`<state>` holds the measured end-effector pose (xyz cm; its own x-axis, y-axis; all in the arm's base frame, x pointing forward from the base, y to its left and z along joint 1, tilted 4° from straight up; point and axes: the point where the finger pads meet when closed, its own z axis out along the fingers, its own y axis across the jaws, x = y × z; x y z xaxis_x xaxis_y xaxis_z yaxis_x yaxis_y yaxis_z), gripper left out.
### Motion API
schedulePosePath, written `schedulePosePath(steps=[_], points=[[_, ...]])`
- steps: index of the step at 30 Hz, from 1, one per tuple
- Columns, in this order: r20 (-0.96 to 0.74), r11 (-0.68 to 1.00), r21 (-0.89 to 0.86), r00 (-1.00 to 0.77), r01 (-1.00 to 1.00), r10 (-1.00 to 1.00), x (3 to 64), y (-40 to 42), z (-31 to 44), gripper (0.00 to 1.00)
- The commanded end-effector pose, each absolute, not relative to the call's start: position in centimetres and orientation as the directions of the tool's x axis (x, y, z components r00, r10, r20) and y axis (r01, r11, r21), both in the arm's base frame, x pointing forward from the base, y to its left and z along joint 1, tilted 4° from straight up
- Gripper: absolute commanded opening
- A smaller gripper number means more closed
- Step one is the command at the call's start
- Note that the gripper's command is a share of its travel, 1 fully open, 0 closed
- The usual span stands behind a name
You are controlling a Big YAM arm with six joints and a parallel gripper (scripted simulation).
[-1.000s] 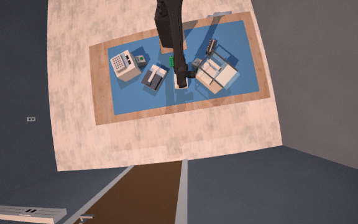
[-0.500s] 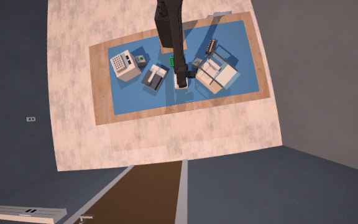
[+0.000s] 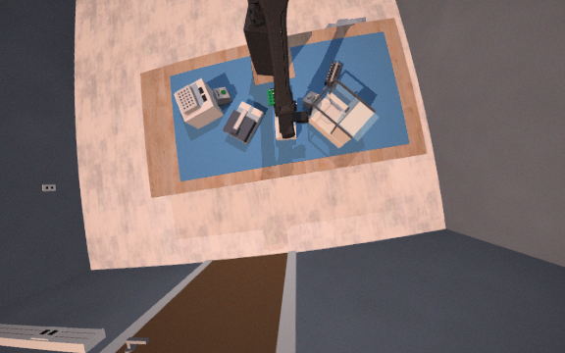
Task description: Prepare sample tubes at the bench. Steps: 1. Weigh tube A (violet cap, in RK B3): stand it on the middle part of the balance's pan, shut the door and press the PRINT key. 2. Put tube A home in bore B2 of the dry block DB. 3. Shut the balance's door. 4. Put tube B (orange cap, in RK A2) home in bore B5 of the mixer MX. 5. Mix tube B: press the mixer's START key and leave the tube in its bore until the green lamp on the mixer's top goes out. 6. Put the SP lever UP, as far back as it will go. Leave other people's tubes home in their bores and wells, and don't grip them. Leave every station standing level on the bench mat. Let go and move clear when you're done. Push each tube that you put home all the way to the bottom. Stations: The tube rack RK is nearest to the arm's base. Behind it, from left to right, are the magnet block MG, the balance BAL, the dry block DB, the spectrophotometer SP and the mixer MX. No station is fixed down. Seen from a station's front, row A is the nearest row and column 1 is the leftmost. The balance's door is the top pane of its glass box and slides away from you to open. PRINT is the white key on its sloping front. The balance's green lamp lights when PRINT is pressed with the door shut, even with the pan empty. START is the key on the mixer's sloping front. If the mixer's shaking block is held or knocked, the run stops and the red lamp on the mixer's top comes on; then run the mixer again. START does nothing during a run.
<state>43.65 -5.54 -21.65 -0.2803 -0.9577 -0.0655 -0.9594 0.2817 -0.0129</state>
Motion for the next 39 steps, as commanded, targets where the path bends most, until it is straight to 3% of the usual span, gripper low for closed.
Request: schedulePosePath(steps=[1,39], points=[[-0.068,0.282,-0.031,-0.279,-0.959,-0.958,44.6,-5.6,-21.3,0.36],[-0.063,0.281,0.004,-0.281,-0.960,-0.958,43.2,-5.5,-20.1,0.36]])
